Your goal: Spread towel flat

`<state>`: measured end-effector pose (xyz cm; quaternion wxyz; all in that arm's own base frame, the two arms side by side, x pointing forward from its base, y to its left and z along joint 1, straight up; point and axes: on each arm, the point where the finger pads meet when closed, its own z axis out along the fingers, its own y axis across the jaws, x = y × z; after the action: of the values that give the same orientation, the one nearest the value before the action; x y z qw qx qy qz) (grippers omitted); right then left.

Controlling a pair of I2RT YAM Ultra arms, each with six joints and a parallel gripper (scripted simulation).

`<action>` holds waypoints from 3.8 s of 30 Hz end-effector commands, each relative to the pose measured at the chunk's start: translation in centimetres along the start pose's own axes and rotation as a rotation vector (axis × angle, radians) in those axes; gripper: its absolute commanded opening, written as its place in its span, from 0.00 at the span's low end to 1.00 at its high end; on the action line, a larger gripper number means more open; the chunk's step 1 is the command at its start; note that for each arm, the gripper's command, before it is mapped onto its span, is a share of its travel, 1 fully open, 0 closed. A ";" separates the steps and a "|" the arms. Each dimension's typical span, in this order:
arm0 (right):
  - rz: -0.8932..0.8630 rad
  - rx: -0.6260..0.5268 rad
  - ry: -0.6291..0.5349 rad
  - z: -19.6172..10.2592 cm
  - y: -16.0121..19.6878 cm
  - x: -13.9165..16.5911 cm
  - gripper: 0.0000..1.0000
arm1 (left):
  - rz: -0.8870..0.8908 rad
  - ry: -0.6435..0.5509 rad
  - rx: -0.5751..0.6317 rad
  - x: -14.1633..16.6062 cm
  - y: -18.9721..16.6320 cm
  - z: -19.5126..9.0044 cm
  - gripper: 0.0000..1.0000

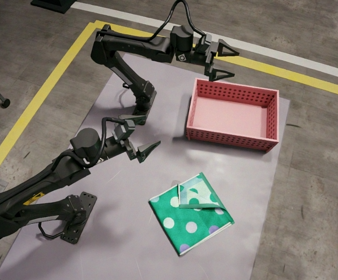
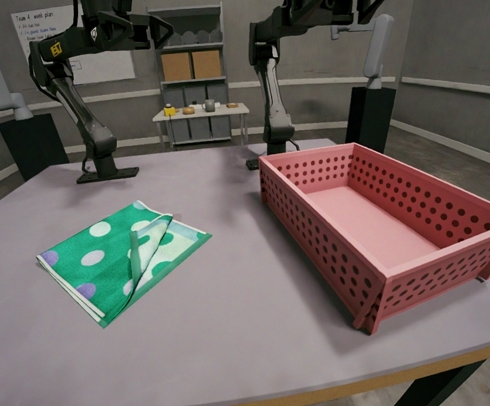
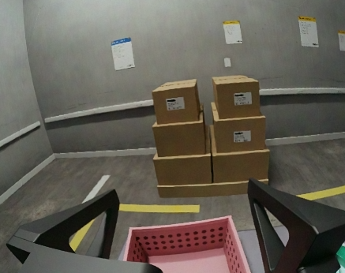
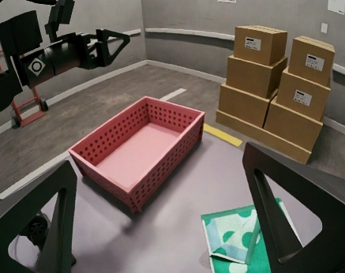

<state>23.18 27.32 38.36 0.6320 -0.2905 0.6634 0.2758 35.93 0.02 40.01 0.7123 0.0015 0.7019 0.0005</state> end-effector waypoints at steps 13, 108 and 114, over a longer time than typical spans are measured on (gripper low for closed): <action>0.002 0.471 -0.115 -3.8 -16.5 -3.6 1.00 | -0.009 -0.029 -0.007 -1.6 0.4 -0.3 1.00; -0.046 -0.090 1.051 14.6 -31.2 29.9 0.34 | 0.925 1.197 1.056 33.8 -38.4 -7.8 0.34; -0.046 -0.090 1.051 14.6 -31.2 29.9 0.34 | 0.906 1.166 1.032 32.1 -37.9 -6.8 0.34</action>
<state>54.31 15.49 4.66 0.1760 -0.4270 0.8801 0.1102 28.22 -37.39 4.42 0.0514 0.6109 0.7896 -0.0258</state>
